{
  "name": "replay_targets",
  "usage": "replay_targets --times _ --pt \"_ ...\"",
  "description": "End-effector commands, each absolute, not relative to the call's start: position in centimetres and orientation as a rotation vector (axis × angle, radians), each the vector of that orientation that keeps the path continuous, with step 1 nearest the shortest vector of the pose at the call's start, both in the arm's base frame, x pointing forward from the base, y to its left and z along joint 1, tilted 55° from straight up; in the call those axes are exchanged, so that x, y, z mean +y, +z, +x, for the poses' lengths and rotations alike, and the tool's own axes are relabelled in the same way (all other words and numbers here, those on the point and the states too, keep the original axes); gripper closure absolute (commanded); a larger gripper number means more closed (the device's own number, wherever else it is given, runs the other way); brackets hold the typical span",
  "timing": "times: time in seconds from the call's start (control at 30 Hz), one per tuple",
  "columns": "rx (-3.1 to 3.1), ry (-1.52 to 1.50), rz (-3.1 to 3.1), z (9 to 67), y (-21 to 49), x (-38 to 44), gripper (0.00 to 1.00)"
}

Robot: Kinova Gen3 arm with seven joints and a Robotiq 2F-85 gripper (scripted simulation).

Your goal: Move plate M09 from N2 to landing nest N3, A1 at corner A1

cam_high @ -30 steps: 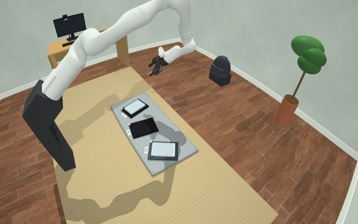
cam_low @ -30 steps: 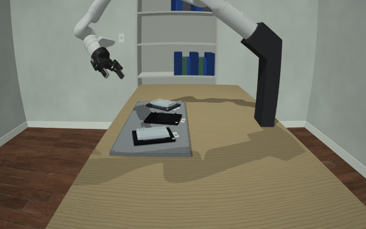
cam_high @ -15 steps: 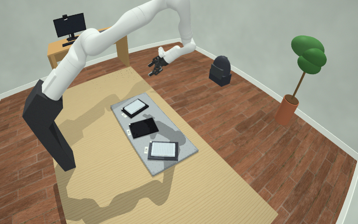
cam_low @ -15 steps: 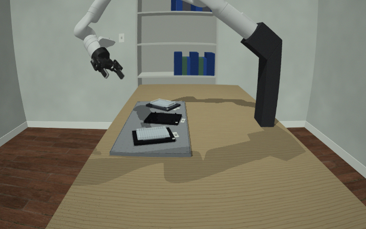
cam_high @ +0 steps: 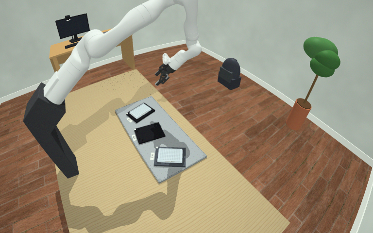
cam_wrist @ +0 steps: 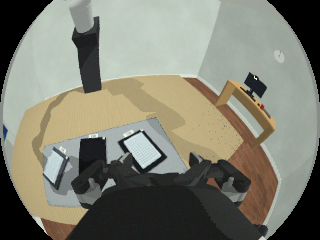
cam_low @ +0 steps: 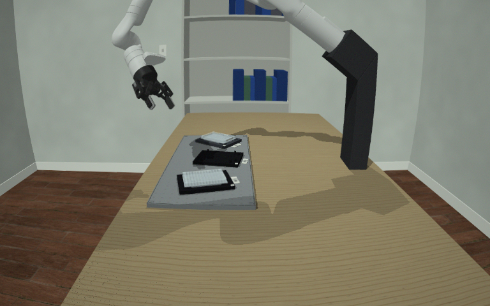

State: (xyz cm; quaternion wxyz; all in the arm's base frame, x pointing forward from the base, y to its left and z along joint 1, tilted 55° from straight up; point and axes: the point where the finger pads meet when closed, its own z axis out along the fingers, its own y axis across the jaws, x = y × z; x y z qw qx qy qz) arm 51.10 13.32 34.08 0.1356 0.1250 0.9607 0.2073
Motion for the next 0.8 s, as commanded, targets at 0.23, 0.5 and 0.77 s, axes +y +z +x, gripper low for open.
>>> replay_targets --times 0.23,0.5,0.77 --pt "2.713 0.567 0.409 50.9 33.3 10.9 0.00" --pt "2.644 0.530 0.453 51.0 32.1 8.5 0.00" --pt "2.591 0.502 0.485 51.1 31.2 6.7 0.00"
